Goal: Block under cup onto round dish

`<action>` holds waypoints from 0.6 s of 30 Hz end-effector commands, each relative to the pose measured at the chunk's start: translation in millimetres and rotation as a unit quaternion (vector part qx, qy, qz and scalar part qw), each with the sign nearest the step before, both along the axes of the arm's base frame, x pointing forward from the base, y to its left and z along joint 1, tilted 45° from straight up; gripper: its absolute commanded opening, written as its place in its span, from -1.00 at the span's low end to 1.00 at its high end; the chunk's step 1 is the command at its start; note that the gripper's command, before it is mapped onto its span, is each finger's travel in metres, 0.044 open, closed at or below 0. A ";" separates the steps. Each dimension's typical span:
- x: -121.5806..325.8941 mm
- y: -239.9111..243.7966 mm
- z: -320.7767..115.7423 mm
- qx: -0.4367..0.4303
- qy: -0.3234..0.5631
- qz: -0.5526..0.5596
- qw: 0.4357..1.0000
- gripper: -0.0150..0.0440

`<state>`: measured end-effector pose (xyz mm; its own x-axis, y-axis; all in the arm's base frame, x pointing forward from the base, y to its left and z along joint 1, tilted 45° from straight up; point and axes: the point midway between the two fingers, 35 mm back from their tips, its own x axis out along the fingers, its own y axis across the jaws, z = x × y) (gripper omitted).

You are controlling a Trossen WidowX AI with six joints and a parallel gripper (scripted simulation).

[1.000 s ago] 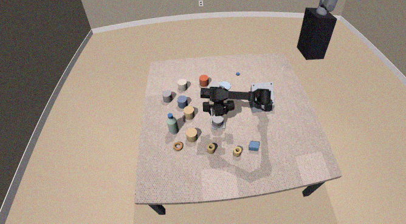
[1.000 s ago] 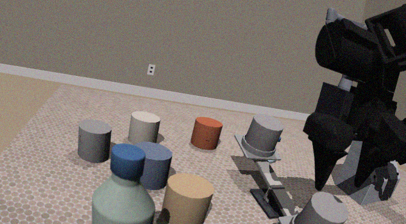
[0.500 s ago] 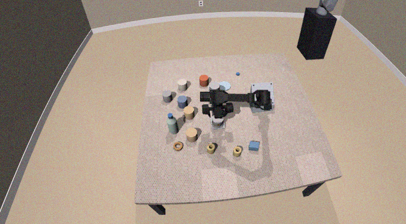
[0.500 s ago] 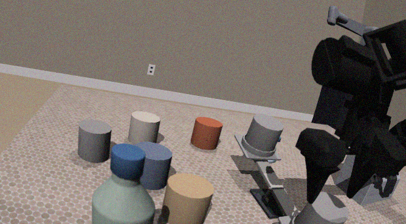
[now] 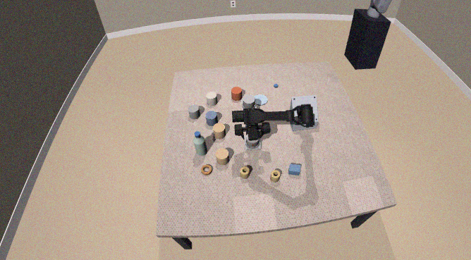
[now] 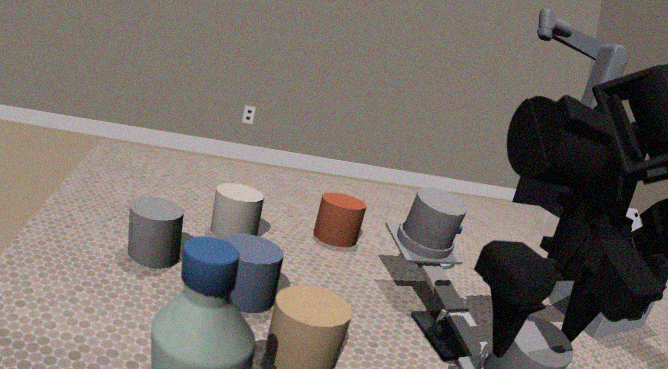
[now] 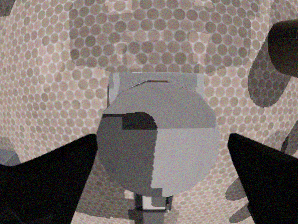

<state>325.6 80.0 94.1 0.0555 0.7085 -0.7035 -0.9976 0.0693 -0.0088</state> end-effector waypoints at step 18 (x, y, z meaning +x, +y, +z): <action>-2.3 21.2 -22.9 0.003 0.007 -0.001 1.000 0.91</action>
